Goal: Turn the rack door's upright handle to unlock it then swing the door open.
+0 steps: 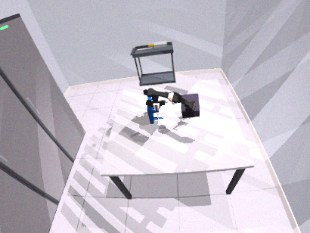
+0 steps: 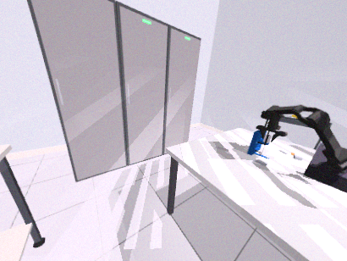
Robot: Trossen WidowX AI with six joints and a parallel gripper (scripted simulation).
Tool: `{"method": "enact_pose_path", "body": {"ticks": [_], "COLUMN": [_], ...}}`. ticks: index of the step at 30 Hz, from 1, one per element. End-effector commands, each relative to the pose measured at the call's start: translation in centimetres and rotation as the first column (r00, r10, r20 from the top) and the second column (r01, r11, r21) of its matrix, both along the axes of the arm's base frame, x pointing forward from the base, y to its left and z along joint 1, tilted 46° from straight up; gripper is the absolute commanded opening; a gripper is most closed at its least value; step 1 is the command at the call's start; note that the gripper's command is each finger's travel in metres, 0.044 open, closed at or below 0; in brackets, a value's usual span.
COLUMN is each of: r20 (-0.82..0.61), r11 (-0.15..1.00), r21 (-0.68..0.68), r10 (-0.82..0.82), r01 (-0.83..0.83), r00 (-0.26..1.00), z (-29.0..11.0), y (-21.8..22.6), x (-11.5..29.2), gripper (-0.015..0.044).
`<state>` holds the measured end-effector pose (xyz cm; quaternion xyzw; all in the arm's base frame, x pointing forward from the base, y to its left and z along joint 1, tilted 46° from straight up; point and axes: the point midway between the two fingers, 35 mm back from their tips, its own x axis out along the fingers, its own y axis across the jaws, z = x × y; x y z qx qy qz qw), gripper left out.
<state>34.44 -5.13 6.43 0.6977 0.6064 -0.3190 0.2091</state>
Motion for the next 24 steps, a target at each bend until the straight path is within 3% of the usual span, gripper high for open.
{"method": "enact_pose_path", "body": {"ticks": [1, 24], "r20": [0.0, 0.0], "r11": [1.0, 1.0], "r21": [0.001, 0.001], "r10": [-0.007, -0.007], "r01": [0.007, 0.007], "r00": [1.0, 1.0], "z": [-0.11, -0.11], "y": [0.04, 0.04], "x": [0.21, 0.21], "gripper": [0.0253, 0.0099]}}
